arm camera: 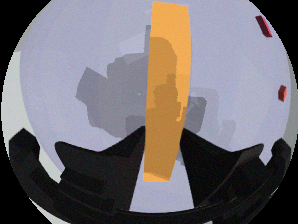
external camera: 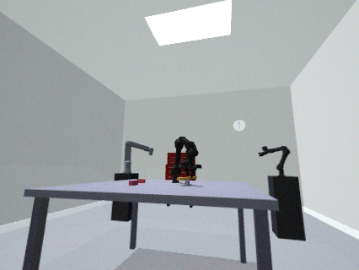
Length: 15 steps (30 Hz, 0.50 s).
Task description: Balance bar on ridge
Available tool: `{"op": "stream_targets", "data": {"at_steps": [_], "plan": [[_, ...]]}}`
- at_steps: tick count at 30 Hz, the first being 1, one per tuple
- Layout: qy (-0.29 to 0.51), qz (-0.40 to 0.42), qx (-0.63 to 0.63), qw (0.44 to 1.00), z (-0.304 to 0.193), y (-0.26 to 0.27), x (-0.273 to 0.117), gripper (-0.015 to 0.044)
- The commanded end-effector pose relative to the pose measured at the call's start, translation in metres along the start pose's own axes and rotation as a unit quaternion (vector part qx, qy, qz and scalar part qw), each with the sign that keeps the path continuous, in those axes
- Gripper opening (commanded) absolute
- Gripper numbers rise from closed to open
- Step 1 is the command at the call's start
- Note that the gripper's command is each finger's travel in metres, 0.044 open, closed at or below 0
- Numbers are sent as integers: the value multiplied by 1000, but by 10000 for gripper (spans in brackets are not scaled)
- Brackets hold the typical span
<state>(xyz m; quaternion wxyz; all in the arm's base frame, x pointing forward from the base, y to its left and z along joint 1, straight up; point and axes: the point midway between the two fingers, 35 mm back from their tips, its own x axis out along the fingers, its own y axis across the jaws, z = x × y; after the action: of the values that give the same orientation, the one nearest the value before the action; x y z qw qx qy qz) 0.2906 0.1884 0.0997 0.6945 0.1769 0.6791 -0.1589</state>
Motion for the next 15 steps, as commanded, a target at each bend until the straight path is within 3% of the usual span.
{"op": "stream_targets", "data": {"at_steps": [1, 15], "plan": [[0, -1, -3, 1000, 0, 0, 1, 0], [0, -1, -3, 1000, 0, -1, 2, 0]]}}
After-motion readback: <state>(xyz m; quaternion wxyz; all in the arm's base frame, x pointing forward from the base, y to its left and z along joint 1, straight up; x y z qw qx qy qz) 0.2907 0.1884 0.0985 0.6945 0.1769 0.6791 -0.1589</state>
